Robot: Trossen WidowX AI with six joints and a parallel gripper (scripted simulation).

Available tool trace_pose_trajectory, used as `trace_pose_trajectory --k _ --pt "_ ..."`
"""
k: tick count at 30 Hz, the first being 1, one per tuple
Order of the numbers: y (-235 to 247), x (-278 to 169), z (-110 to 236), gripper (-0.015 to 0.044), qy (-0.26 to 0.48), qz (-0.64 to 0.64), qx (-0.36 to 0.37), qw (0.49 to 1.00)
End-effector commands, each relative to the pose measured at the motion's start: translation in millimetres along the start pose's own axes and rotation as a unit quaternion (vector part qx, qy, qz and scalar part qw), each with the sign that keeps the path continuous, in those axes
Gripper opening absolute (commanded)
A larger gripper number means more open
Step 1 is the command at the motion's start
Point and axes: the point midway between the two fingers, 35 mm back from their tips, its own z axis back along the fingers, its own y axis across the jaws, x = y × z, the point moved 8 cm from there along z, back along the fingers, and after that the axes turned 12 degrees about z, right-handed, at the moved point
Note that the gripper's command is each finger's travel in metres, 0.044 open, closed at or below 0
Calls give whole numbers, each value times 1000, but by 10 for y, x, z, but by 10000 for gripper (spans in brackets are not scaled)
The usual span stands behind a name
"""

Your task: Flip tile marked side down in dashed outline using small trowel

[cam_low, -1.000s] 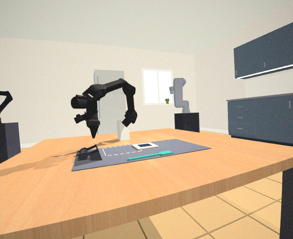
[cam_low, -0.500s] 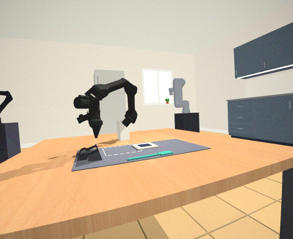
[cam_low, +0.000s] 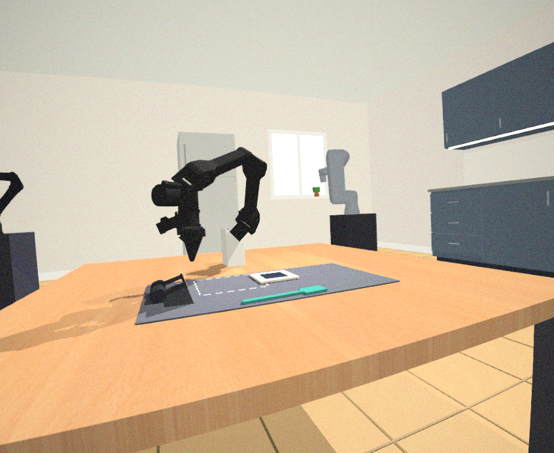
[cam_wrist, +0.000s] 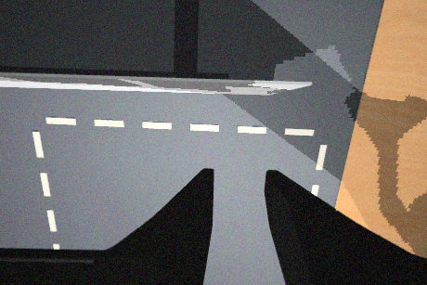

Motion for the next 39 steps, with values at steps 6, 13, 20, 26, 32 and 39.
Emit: trace_pose_trajectory --k 6,13,20,26,32,39 --pt "41 -192 -70 100 2 -1 0 1000" --pt "64 -299 -143 100 2 -1 0 1000" --pt "61 -266 -133 100 1 0 0 1000" --pt "46 -246 84 100 2 -1 0 1000" --pt "37 -243 172 100 2 -1 0 1000" --pt "23 -67 189 100 0 93 0 996"
